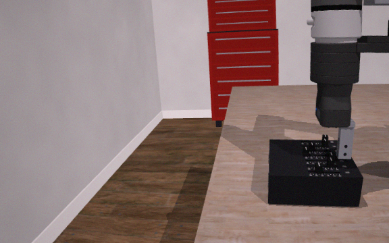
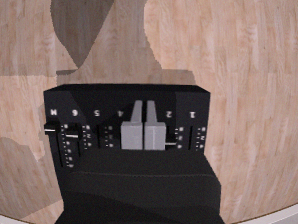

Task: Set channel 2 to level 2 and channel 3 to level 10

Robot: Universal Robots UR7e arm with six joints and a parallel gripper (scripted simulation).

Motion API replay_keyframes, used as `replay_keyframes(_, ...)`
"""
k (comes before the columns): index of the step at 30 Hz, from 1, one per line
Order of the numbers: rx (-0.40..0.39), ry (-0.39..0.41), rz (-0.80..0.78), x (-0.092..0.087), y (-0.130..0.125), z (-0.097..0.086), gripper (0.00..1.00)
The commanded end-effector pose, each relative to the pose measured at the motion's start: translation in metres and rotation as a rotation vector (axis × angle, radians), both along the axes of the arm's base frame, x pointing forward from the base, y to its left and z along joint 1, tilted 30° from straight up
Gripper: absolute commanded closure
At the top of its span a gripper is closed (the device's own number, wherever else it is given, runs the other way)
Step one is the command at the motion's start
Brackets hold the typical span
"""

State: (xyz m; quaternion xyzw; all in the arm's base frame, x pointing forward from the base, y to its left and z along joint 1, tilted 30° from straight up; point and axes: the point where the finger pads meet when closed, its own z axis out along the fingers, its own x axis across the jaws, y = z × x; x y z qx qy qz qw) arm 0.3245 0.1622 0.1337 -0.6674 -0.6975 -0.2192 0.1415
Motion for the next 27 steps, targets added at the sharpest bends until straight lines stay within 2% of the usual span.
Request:
replay_keyframes(1, 0.000, -0.001, 0.000, 0.0011, -0.0001, 0.0004, 1.00)
replay_keyframes(27, 0.000, -0.001, 0.000, 0.0095, 0.0000, 0.0013, 1.00)
